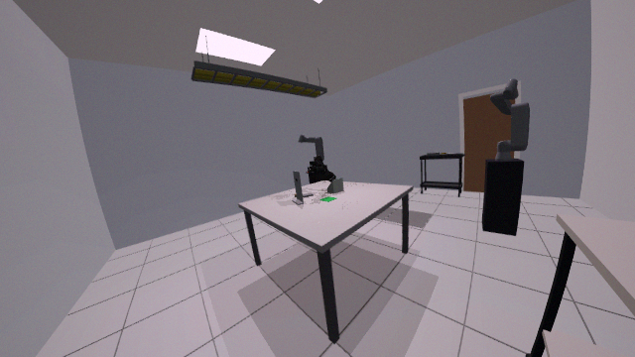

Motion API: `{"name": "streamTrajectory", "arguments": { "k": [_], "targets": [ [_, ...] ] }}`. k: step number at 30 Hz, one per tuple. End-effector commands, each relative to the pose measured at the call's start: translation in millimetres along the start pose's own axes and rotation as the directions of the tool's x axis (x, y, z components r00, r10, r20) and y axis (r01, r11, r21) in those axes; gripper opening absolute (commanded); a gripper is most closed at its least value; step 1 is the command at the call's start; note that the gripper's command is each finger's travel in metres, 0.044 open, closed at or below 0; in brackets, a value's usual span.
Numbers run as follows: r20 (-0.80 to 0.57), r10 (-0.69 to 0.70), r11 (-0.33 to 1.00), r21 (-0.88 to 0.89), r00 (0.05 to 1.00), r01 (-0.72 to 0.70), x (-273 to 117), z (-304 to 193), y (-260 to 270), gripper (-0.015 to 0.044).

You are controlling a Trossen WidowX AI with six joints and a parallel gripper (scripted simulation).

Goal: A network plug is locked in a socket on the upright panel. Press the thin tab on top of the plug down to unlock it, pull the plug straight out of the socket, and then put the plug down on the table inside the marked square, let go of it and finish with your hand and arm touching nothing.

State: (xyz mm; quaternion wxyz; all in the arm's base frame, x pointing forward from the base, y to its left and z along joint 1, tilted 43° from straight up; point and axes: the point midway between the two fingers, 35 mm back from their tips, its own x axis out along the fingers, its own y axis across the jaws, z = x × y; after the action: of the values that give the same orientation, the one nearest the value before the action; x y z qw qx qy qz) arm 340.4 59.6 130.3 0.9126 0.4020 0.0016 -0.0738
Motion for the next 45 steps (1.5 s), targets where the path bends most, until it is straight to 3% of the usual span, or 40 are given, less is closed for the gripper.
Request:
{"name": "streamTrajectory", "arguments": {
  "k": [1,24,45],
  "targets": [
    [-0.017,-0.024,1.000,0.005,1.000,0.024,0.6,-5.5,-2.0,0.0000],
    [-0.293,-0.409,0.912,-0.099,0.864,0.398,-2.1,-105.3,-71.4,0.0000],
    [-0.312,-0.735,0.677,-0.305,0.602,0.670,-44.9,-153.3,-135.9,0.0000]
  ]
}}
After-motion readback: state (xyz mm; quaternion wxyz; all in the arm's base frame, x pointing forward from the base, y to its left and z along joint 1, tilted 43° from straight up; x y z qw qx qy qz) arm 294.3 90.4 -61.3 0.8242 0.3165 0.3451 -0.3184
